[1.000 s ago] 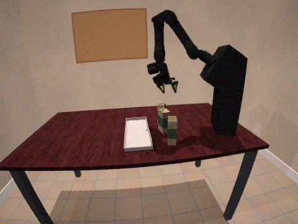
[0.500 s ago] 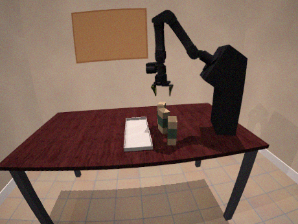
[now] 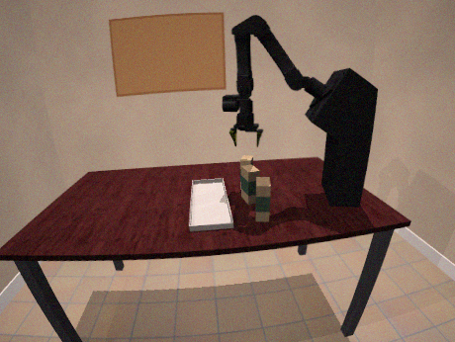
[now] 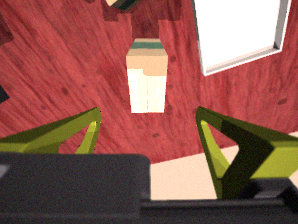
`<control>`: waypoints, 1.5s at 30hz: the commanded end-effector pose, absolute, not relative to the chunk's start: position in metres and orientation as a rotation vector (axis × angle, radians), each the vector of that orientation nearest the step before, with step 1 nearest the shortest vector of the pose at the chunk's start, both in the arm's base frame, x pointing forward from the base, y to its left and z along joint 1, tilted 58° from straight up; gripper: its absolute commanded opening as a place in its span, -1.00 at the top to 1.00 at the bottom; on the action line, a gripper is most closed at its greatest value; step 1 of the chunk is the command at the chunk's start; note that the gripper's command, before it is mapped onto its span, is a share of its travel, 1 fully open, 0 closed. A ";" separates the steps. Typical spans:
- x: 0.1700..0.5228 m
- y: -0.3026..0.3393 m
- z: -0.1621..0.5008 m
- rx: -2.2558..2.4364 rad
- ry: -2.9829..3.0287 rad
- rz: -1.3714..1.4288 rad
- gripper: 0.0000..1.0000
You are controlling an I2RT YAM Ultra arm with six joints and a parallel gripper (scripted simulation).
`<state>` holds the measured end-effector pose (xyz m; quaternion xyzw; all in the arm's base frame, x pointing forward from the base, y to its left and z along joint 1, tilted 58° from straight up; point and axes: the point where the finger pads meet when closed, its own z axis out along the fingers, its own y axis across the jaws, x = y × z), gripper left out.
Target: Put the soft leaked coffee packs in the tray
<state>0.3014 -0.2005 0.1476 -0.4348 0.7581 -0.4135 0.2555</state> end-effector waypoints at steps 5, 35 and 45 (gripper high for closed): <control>0.298 -0.199 0.138 -1.195 2.067 -1.100 -0.52; 0.338 -0.219 0.133 -1.177 2.033 -1.132 -0.52; 0.335 -0.216 0.131 -1.181 2.038 -1.121 -0.52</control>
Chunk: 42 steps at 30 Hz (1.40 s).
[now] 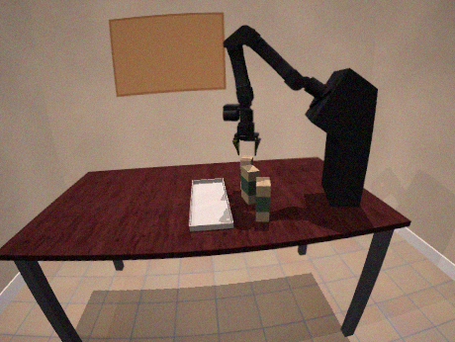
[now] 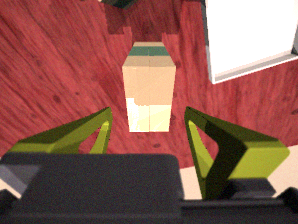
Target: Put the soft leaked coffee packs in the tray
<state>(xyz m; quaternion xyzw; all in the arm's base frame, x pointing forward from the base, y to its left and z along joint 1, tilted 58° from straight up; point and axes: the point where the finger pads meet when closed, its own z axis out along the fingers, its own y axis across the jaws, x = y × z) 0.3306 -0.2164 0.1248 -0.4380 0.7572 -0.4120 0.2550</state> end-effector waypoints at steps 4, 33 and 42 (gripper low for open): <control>0.335 -0.216 0.131 -1.181 2.038 -1.121 -0.52; 0.337 -0.214 0.134 -1.184 2.036 -1.121 -0.52; 0.336 -0.216 0.134 -1.179 2.041 -1.123 -0.52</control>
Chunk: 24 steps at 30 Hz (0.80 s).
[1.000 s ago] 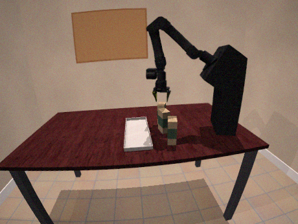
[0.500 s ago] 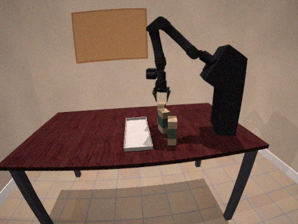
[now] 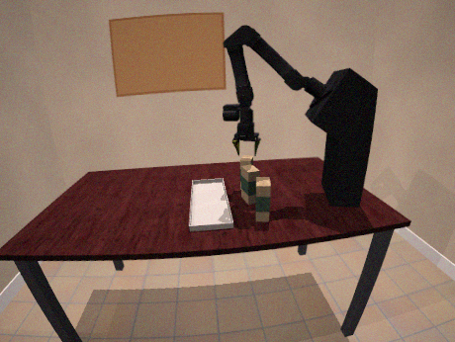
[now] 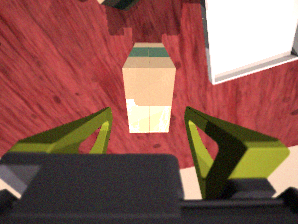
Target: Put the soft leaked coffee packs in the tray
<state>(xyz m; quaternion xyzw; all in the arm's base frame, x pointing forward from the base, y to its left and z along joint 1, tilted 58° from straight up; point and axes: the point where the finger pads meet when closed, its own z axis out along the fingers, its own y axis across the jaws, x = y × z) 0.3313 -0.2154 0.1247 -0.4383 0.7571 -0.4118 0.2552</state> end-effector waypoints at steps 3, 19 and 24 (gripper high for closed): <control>0.336 -0.216 0.134 -1.180 2.042 -1.122 -0.52; 0.352 -0.225 0.124 -1.176 2.033 -1.131 -0.52; 0.363 -0.228 0.117 -1.181 2.029 -1.130 -0.52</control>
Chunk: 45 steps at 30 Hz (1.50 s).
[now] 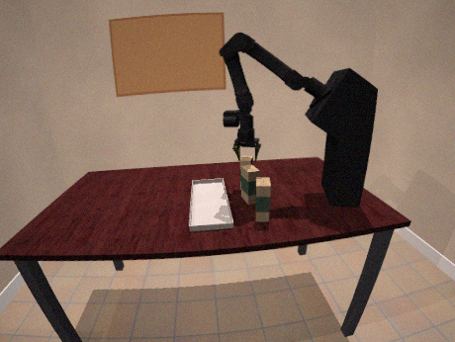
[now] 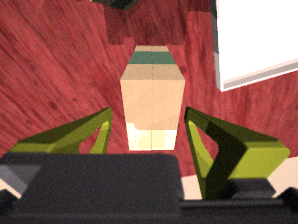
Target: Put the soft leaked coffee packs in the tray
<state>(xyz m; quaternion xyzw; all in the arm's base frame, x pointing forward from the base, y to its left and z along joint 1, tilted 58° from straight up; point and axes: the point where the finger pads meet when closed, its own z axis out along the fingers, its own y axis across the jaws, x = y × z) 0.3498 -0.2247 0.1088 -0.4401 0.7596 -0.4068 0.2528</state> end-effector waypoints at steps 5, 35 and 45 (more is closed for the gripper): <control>0.371 -0.232 0.111 -1.181 2.029 -1.130 -0.52; 0.372 -0.232 0.106 -1.185 2.037 -1.119 -0.52; 0.372 -0.232 0.106 -1.185 2.037 -1.119 -0.52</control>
